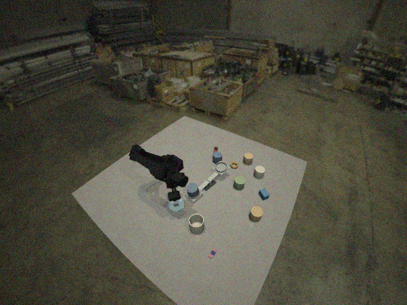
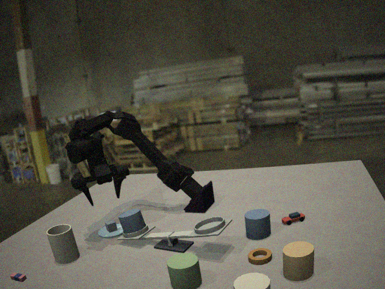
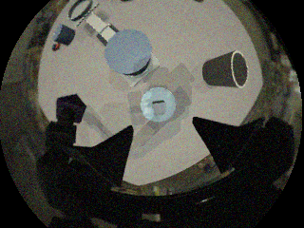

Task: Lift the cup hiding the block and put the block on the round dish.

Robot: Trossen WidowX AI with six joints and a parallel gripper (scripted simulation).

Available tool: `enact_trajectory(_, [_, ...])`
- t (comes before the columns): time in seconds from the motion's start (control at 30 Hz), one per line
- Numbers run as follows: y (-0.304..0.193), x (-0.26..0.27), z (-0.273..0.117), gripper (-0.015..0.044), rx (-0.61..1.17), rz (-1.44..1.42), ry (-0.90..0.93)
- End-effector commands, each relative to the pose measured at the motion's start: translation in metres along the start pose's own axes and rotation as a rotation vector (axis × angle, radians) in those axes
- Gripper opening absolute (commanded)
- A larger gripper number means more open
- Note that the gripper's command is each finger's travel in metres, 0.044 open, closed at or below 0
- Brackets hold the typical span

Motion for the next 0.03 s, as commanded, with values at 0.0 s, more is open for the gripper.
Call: enact_trajectory(0.0, [-0.0007,-0.0002,-0.0036,0.044,0.003,0.001,-0.003])
Point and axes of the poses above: the point midway between the two fingers, 35 mm back from their tips, its own z axis out along the fingers, its own x axis across the jaws, y = z × x, the point moved 2 cm from there along -z, back along the fingers, and after that the axes turned 3 degrees about -z, right-handed, at the moved point
